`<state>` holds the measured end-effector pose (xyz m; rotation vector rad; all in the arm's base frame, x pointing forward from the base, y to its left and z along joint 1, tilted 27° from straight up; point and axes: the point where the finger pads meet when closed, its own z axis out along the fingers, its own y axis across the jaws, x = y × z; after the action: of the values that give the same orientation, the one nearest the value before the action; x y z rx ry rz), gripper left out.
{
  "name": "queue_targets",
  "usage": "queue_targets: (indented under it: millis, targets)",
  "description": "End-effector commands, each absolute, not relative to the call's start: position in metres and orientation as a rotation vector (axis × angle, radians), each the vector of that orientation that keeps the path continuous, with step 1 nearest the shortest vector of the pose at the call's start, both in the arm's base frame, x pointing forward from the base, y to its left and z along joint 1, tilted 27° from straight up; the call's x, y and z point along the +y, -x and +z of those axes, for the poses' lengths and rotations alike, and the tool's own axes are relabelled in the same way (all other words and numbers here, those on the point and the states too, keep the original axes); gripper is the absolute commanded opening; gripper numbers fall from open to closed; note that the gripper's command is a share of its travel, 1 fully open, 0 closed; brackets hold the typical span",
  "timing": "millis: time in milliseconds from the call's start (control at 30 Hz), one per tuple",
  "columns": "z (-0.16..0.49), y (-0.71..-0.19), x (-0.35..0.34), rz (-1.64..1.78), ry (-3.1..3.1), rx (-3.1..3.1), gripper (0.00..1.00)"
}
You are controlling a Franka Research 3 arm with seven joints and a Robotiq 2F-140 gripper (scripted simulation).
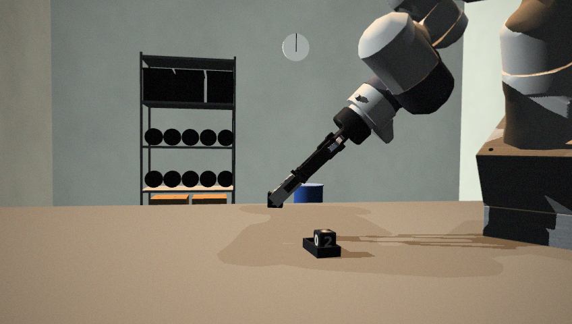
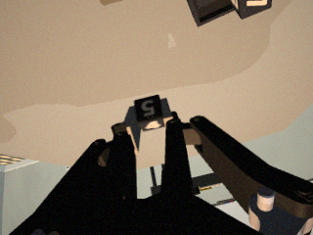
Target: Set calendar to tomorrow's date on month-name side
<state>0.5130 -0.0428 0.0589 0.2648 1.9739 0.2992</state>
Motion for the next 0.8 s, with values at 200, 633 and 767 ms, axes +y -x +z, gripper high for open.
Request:
queue_targets:
  millis: [200,633,767]
  targets:
    - [0.0642,-0.5084,-0.0458,0.307,-0.281,1.982,0.16]
    - [0.0632,-0.5109,-0.0479,0.313,-0.27,2.019,0.16]
    - [0.0628,-0.514,-0.0509,0.33,-0.251,2.118,0.16]
